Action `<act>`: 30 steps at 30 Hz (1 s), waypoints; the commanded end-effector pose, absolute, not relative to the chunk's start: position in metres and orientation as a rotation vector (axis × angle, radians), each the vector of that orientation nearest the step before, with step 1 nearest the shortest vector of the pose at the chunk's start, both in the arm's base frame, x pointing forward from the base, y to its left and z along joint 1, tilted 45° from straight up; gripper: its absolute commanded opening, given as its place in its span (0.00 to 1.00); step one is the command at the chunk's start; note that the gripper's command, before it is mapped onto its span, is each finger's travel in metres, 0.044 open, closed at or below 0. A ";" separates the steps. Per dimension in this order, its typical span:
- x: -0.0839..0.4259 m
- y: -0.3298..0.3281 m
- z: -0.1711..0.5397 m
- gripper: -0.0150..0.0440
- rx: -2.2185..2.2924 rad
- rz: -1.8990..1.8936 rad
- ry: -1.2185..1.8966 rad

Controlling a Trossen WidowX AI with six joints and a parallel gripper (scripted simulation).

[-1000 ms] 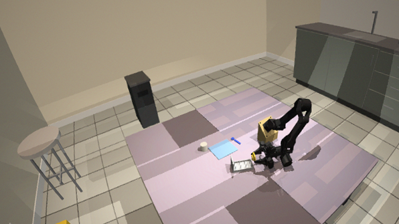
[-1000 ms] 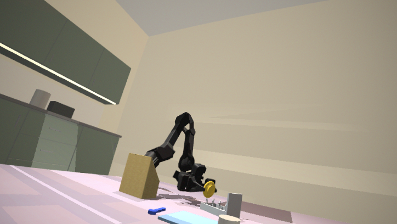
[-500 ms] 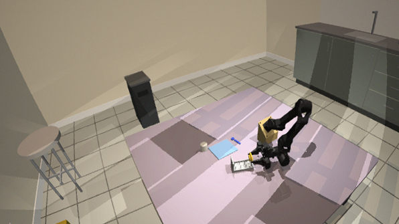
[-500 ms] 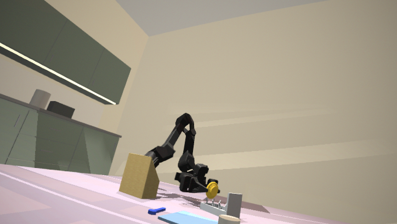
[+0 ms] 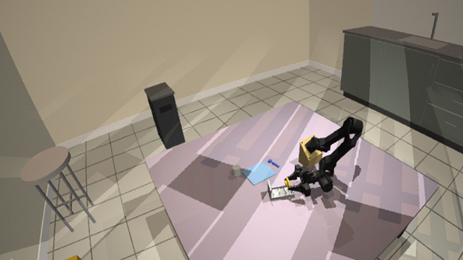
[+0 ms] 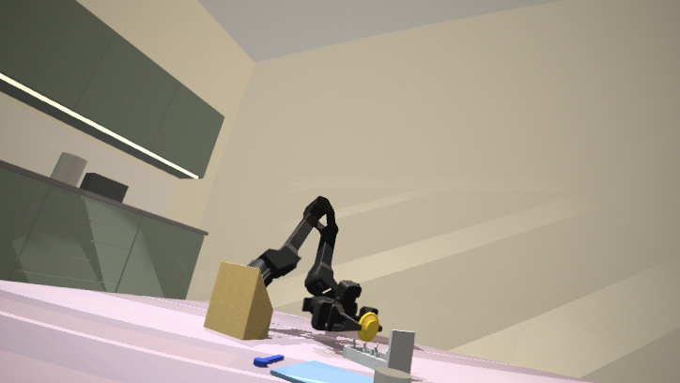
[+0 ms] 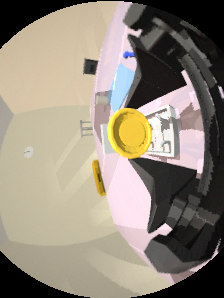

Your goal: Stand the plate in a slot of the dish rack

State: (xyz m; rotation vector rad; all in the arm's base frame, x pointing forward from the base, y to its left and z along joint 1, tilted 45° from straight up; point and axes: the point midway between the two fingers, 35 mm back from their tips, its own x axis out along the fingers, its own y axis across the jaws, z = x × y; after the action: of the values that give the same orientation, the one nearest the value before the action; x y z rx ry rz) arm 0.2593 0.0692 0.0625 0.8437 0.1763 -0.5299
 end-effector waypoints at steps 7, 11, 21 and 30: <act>0.263 0.083 0.045 0.25 0.843 -0.529 0.178; 0.262 0.081 0.047 0.25 0.836 -0.526 0.189; 0.262 0.081 0.047 0.34 0.841 -0.526 0.186; 0.262 0.081 0.047 0.74 0.841 -0.526 0.186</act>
State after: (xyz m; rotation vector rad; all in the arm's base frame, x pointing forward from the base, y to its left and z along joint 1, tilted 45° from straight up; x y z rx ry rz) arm 0.2622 0.0812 0.0473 0.8408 0.1865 -0.5264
